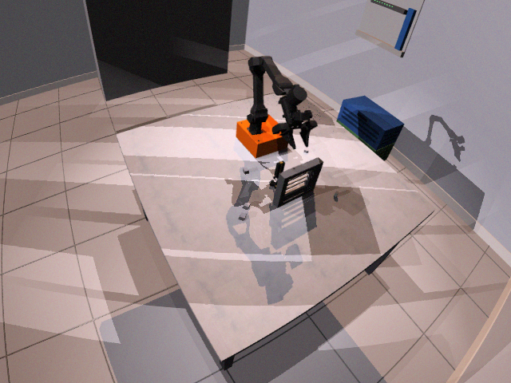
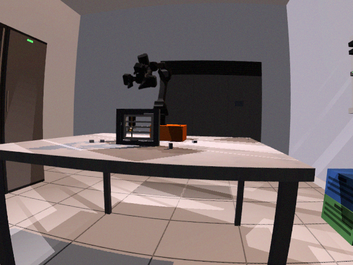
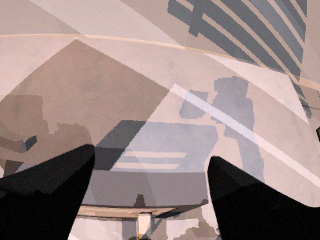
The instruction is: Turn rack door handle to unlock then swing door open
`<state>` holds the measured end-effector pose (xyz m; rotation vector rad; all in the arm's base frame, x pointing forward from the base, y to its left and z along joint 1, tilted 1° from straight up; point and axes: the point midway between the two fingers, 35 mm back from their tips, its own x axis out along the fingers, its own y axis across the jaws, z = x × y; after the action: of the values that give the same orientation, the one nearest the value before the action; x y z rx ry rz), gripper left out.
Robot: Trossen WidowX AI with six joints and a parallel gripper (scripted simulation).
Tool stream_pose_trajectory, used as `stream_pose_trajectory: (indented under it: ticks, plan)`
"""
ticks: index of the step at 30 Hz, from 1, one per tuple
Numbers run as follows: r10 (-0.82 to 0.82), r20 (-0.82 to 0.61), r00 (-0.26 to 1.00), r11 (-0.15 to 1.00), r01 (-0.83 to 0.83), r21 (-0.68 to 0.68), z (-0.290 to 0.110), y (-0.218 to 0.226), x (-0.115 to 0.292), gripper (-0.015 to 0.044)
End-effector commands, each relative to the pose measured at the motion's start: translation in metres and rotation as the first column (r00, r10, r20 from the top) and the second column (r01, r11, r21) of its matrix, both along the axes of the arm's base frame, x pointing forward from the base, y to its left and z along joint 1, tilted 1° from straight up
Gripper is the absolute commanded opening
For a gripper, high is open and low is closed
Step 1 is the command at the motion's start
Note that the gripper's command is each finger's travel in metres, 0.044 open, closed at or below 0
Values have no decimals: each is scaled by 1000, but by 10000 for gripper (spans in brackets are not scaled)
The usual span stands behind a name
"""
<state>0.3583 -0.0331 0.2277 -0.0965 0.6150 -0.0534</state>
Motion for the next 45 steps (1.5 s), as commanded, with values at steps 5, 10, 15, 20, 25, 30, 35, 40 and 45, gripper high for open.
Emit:
stream_pose_trajectory:
  ticks: [5,10,15,20,25,30,35,40,45]
  plan:
    - [4,-247,969,1000,-5,-4,-29,-10,0,285]
    - [10,-386,922,1000,-10,1,-45,-16,-4,285]
    - [20,-517,856,1000,-16,13,-59,-21,-10,285]
    - [36,-635,772,999,-21,32,-70,-26,-18,285]
    - [58,-739,671,998,-23,57,-79,-30,-28,285]
    - [71,-784,616,997,-23,73,-82,-32,-33,285]
    - [71,-784,616,997,-23,73,-83,-32,-33,285]
    - [71,-784,616,997,-23,73,-91,-32,-31,285]
    - [71,-784,616,997,-23,73,-100,-32,-30,285]
